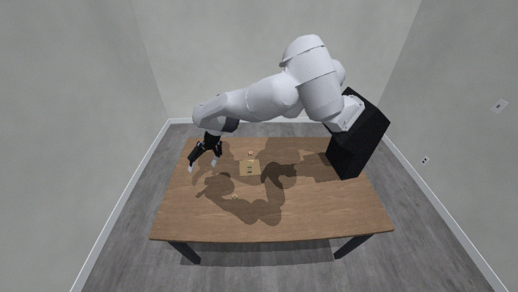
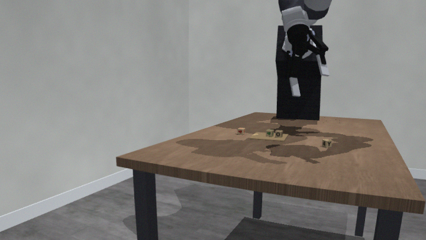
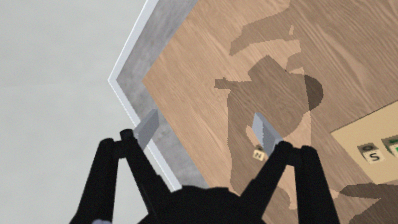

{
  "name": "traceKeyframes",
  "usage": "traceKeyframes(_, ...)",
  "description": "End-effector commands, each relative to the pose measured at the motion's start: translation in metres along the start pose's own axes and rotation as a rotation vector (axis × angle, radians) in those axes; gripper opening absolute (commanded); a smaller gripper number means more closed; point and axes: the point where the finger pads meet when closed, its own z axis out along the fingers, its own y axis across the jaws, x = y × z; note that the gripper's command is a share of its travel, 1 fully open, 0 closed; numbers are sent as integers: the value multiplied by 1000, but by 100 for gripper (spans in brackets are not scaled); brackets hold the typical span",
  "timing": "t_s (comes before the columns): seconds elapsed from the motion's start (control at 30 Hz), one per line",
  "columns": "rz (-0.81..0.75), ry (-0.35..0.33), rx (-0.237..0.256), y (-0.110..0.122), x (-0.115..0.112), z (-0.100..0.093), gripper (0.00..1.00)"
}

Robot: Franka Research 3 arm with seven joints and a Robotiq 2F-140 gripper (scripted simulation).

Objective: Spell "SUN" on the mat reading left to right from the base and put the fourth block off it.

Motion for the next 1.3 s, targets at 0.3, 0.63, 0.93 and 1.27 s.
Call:
traceKeyframes(0.3, -313, -78, 5, -26, -37, 9, 100)
traceKeyframes(0.63, -499, -130, -16, -30, -64, 16, 100)
traceKeyframes(0.93, -678, -184, -51, -22, -91, 24, 100)
traceKeyframes(1.27, -862, -244, -101, -3, -116, 31, 100)
